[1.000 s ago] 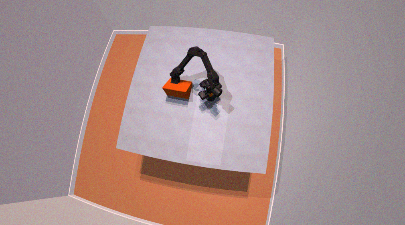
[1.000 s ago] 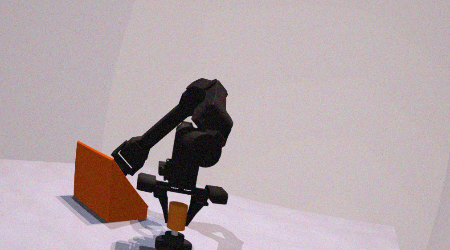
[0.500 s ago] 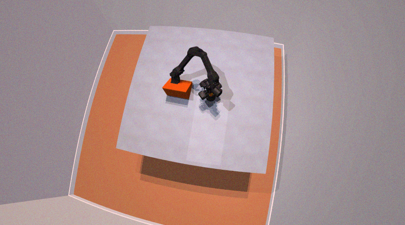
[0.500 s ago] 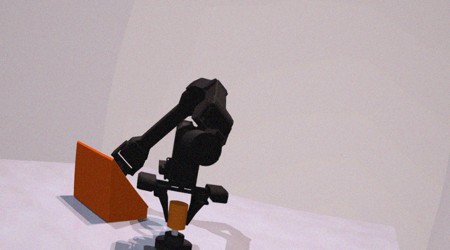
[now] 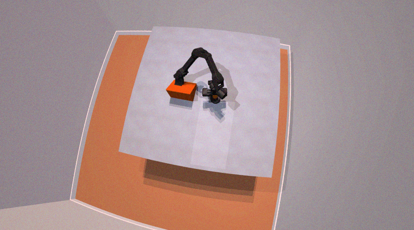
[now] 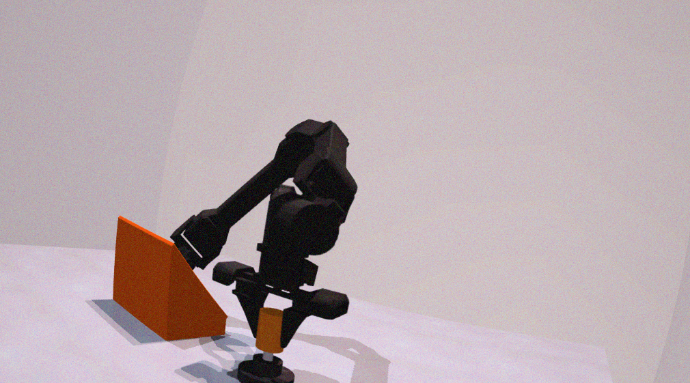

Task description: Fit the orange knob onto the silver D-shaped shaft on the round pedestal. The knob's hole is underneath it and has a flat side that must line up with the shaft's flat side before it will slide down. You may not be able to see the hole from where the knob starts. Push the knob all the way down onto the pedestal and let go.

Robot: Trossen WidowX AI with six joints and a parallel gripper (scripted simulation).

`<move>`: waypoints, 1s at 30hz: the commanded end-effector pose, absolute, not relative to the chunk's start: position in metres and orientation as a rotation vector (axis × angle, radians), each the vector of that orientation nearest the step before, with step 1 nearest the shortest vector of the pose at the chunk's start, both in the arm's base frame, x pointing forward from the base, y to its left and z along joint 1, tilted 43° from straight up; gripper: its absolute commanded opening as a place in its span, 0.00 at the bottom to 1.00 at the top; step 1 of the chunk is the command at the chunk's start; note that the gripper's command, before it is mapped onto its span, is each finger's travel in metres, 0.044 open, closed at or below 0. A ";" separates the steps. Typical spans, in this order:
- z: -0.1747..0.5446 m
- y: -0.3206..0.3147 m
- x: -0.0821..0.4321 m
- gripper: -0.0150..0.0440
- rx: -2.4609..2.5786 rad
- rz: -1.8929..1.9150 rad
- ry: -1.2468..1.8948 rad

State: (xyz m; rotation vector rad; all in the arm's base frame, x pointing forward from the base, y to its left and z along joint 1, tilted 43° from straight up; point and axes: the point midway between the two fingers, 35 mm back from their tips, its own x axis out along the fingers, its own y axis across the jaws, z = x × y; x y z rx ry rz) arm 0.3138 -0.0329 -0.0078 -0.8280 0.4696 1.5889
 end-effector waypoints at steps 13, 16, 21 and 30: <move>-0.008 -0.034 0.315 0.25 0.124 0.985 1.251; -0.007 -0.035 0.315 0.25 0.277 0.860 1.346; -0.006 -0.035 0.315 0.25 0.312 0.830 1.367; -0.006 -0.033 0.313 0.25 0.313 0.830 1.367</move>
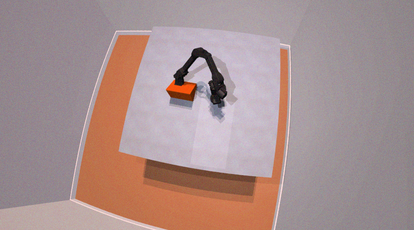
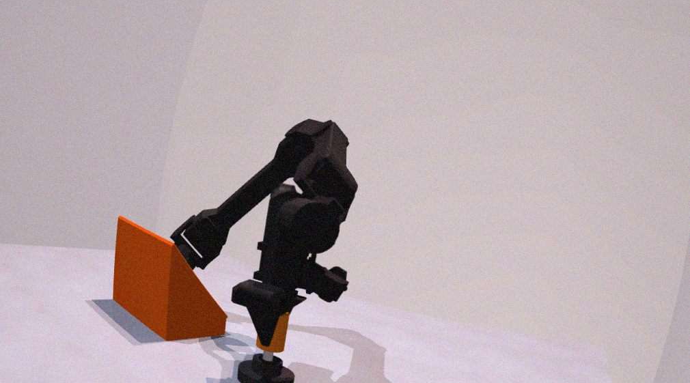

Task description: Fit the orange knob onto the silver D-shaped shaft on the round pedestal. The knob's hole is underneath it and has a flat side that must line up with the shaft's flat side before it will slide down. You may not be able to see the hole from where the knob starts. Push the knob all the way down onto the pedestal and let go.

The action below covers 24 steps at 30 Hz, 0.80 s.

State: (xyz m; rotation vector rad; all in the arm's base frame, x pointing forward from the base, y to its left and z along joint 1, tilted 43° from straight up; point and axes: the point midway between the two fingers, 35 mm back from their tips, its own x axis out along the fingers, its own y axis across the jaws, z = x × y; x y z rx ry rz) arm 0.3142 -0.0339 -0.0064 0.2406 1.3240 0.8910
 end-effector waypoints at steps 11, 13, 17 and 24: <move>-0.009 -0.032 0.314 0.25 0.313 0.830 1.367; -0.009 -0.032 0.315 0.25 0.313 0.830 1.367; -0.009 -0.032 0.314 0.25 0.313 0.830 1.367; -0.009 -0.031 0.314 0.25 0.313 0.830 1.367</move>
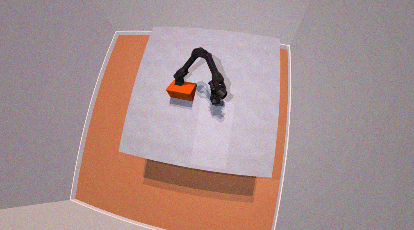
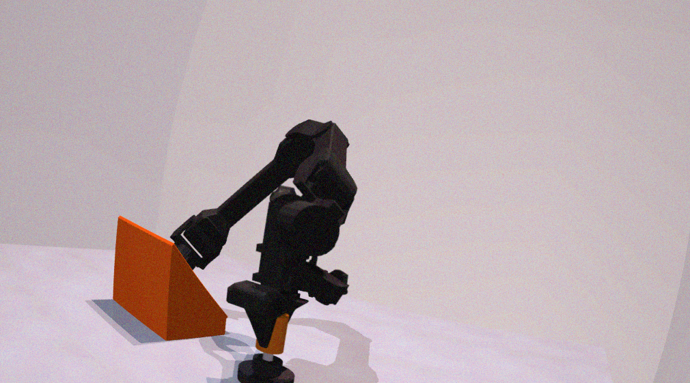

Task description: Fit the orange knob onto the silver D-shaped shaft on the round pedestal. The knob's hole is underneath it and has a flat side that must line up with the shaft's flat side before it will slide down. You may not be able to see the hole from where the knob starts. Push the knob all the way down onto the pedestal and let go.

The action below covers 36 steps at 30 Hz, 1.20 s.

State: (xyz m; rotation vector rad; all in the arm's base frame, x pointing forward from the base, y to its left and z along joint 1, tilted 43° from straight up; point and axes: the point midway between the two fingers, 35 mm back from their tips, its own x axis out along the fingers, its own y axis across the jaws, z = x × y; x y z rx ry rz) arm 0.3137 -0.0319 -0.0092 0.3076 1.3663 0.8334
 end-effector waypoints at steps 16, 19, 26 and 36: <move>-0.008 -0.033 0.314 0.25 0.475 0.688 1.457; -0.009 -0.033 0.313 0.25 0.475 0.688 1.457; -0.009 -0.031 0.314 0.25 0.475 0.688 1.457; -0.006 -0.035 0.314 0.25 0.475 0.688 1.457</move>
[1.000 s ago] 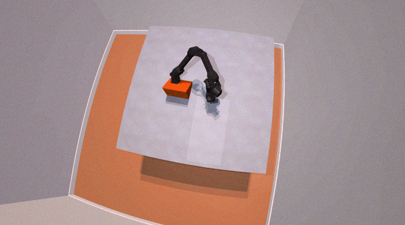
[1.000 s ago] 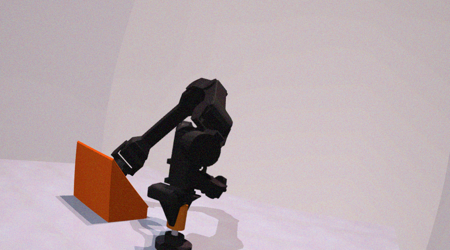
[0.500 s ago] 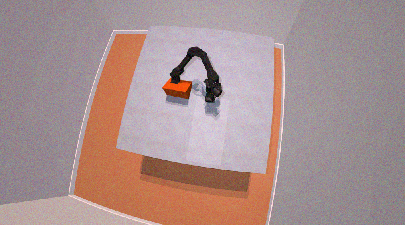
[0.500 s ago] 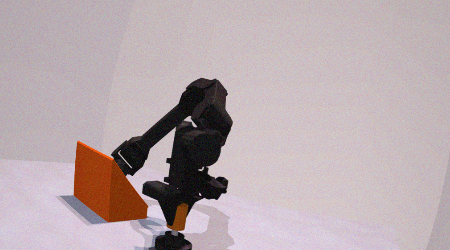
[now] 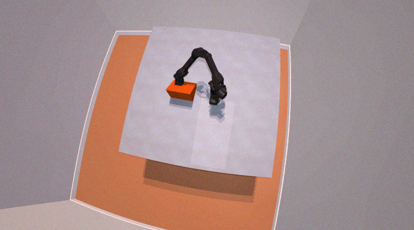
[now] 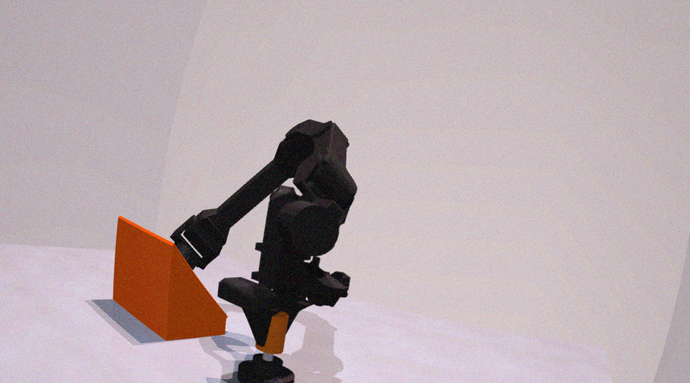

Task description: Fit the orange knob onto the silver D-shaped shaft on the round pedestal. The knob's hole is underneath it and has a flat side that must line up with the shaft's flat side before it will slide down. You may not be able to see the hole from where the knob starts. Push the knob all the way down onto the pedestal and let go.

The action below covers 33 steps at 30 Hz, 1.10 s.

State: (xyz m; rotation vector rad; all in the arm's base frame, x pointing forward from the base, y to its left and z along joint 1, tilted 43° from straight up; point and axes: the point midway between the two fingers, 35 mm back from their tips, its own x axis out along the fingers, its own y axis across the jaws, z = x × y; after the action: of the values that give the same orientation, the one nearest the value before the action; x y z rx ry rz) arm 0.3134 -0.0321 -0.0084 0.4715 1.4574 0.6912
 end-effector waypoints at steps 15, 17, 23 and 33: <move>-0.008 -0.032 0.313 0.25 0.636 0.537 1.536; -0.009 -0.032 0.314 0.25 0.636 0.537 1.536; -0.010 -0.031 0.314 0.25 0.636 0.537 1.536; -0.011 -0.030 0.314 0.25 0.632 0.542 1.534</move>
State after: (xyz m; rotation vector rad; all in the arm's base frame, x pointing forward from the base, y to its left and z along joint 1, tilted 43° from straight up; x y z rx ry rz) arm 0.3136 -0.0299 -0.0109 0.6289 1.5375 0.5407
